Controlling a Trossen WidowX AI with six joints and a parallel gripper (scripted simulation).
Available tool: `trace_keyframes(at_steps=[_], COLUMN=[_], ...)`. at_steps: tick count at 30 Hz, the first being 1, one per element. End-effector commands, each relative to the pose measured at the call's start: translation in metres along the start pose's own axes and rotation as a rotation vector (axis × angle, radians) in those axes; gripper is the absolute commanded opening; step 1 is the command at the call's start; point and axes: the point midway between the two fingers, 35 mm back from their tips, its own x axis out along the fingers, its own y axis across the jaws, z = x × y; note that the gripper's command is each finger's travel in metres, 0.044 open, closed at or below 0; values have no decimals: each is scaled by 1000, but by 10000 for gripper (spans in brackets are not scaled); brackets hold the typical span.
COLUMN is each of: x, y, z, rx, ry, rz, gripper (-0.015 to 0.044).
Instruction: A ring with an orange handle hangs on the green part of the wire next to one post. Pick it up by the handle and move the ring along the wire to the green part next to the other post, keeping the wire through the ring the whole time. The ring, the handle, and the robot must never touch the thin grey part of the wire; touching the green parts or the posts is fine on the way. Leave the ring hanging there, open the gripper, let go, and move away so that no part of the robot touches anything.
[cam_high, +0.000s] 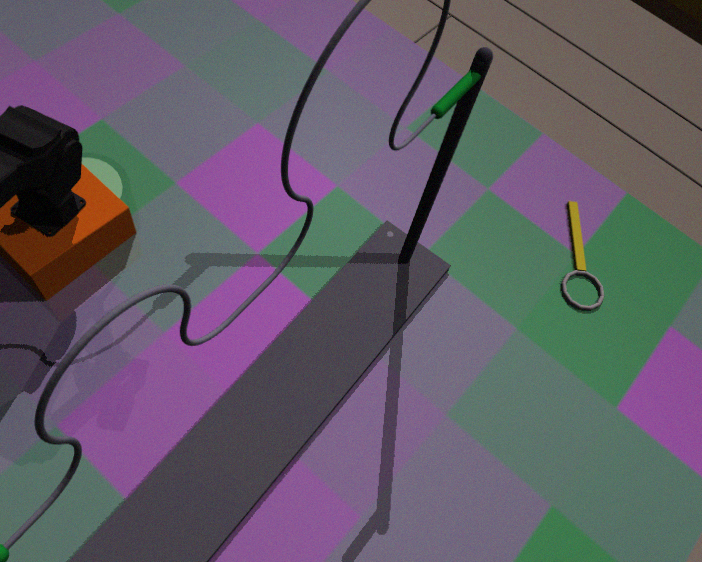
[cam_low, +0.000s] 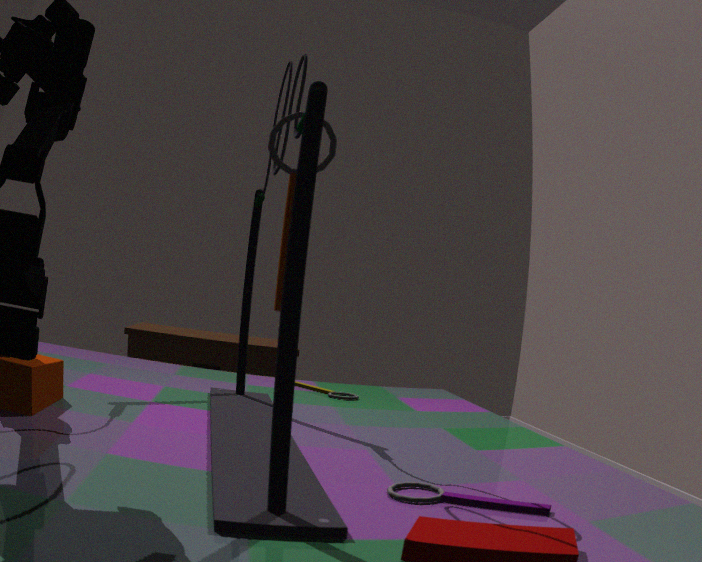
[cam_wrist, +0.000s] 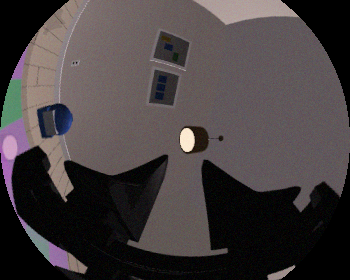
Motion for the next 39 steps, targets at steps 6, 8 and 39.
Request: trace_keyframes(at_steps=[6, 8, 39], x=[11, 9, -182], y=[18, 21, -6], z=[-78, -97, -288], rx=[4, 3, 14], ry=[235, 290, 1105], rz=[61, 71, -5], gripper=[160, 160, 160])
